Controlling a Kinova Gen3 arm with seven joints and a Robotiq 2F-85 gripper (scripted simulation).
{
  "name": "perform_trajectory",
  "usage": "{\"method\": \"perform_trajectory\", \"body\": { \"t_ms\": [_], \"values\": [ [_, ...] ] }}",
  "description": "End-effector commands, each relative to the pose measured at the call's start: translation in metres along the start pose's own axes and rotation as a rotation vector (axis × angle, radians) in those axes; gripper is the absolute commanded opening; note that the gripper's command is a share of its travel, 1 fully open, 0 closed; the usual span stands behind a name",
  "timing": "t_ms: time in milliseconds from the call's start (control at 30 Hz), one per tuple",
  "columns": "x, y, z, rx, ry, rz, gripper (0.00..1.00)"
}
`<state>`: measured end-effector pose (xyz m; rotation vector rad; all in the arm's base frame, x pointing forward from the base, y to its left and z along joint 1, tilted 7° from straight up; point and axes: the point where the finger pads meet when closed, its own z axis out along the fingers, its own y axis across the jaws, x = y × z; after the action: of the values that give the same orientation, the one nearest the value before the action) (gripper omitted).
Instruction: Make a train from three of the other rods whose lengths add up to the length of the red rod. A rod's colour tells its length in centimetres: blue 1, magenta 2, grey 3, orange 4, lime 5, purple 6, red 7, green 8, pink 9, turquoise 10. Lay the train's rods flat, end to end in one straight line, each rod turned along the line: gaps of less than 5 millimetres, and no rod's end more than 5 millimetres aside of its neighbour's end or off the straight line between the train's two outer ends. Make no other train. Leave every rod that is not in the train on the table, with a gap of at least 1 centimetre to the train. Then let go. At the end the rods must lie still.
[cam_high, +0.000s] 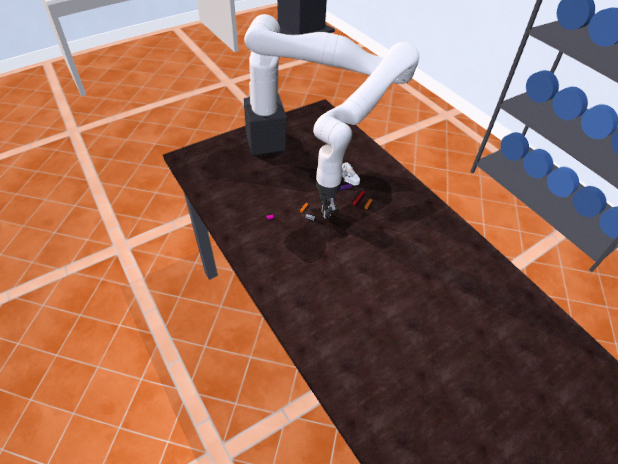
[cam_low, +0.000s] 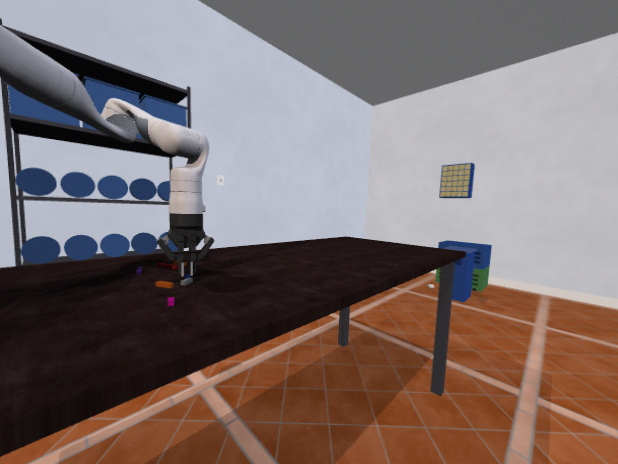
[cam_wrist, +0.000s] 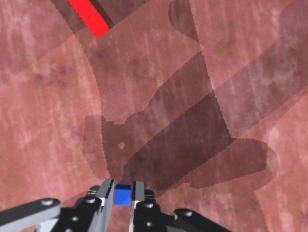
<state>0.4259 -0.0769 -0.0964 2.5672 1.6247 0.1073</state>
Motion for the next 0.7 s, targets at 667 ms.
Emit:
{"method": "perform_trajectory", "body": {
  "t_ms": [667],
  "values": [
    [-0.0012,0.002,-0.005,-0.007,0.0,-0.001,0.24]
  ]
}}
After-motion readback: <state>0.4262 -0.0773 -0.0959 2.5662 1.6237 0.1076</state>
